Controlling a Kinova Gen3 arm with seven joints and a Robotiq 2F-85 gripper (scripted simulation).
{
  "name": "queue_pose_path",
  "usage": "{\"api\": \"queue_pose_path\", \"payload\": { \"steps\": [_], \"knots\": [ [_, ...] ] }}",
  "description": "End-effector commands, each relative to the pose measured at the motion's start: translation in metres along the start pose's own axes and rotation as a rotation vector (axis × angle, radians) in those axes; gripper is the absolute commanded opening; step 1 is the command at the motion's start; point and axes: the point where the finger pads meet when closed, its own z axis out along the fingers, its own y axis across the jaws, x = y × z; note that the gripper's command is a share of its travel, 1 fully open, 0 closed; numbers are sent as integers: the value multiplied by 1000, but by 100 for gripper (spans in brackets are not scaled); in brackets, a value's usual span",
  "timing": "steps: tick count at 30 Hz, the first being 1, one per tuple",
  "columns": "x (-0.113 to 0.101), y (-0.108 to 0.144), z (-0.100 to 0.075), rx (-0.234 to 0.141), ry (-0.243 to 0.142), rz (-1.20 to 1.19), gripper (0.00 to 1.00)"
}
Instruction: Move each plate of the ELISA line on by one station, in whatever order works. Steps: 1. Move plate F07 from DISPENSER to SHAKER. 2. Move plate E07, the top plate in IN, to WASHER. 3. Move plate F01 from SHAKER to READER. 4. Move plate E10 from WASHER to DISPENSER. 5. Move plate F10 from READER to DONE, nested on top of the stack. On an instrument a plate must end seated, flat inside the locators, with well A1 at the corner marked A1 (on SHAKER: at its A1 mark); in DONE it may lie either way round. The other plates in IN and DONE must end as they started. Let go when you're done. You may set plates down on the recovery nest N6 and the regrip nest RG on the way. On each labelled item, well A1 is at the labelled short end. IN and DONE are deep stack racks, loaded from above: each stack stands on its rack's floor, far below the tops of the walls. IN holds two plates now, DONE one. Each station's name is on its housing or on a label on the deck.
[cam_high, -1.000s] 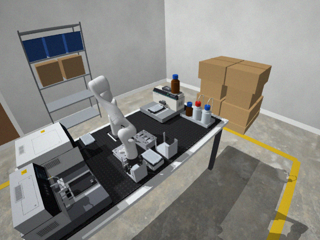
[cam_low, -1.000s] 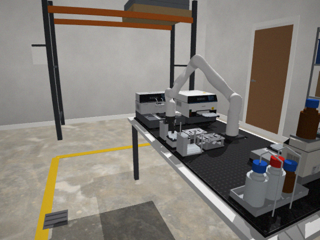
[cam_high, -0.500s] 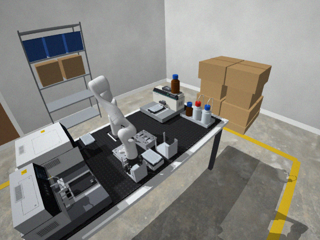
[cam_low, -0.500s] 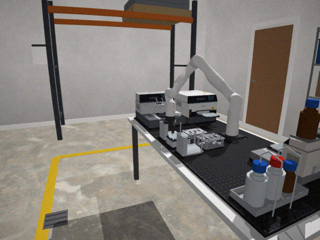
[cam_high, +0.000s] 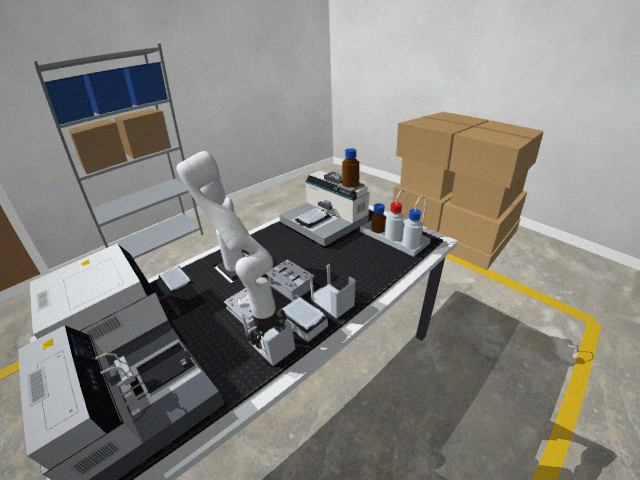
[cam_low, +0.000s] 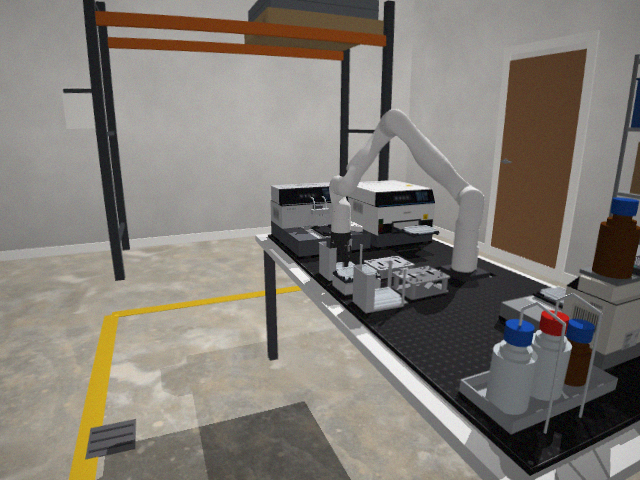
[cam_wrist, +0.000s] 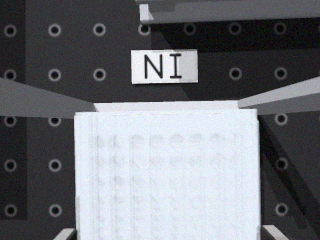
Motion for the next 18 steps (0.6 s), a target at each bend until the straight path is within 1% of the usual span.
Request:
{"api": "queue_pose_path", "payload": {
  "steps": [1,18],
  "knots": [
    [-1,0,-2,1,-2,0,94],
    [-1,0,-7,1,-2,0,94]
  ]
}}
